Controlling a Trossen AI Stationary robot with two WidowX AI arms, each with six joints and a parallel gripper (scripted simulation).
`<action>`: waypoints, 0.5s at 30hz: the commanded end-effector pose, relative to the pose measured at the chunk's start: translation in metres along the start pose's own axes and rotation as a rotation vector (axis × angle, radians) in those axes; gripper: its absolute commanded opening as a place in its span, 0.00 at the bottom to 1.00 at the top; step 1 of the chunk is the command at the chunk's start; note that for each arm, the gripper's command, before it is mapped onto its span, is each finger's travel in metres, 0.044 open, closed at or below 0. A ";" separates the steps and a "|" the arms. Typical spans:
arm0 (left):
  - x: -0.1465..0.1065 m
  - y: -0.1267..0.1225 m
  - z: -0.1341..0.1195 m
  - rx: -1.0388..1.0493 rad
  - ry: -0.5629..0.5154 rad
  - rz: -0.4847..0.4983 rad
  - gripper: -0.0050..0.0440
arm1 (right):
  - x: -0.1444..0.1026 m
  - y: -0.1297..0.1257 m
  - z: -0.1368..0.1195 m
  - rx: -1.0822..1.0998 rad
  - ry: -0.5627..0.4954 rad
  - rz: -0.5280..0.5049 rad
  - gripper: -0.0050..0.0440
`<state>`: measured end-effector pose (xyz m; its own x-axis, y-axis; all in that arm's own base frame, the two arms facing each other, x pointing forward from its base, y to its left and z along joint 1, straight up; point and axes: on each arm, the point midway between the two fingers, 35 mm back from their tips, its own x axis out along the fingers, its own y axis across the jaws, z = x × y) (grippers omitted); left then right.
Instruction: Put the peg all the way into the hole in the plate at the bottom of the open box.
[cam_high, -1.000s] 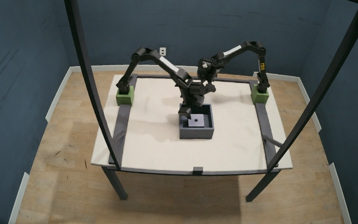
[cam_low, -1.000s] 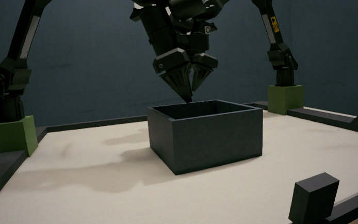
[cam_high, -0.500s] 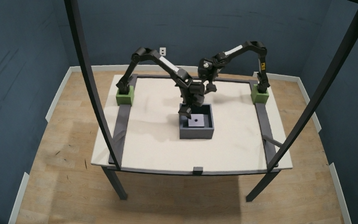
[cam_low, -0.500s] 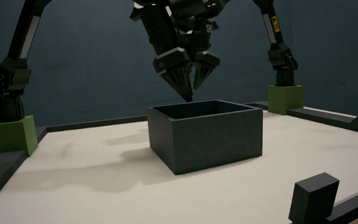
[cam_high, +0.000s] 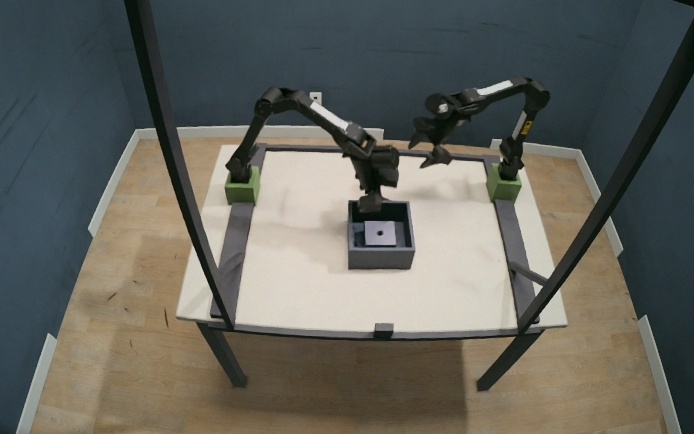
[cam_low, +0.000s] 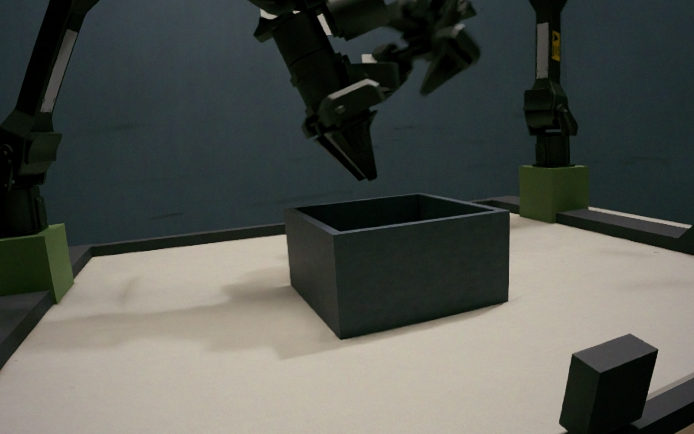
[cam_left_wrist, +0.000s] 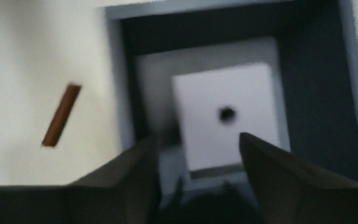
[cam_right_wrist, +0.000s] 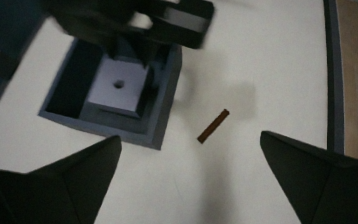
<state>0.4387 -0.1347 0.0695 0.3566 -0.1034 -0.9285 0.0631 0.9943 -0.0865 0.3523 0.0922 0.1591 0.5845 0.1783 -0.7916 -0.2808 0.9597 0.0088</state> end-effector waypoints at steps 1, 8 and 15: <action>-0.013 0.029 0.011 -0.222 -0.050 -0.004 0.45 | -0.033 0.013 0.001 -0.030 -0.089 0.021 1.00; -0.010 0.065 0.014 -0.586 -0.072 -0.019 0.45 | -0.058 0.025 -0.005 -0.058 -0.166 0.047 1.00; 0.011 0.089 0.002 -0.966 -0.040 -0.042 0.45 | -0.080 0.034 -0.012 -0.083 -0.236 0.073 1.00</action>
<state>0.4507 -0.0583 0.0570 0.3917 -0.1123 -0.9132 -0.6106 0.7108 -0.3493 0.2977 0.1059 0.2034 0.6936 0.2761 -0.6653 -0.3646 0.9311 0.0063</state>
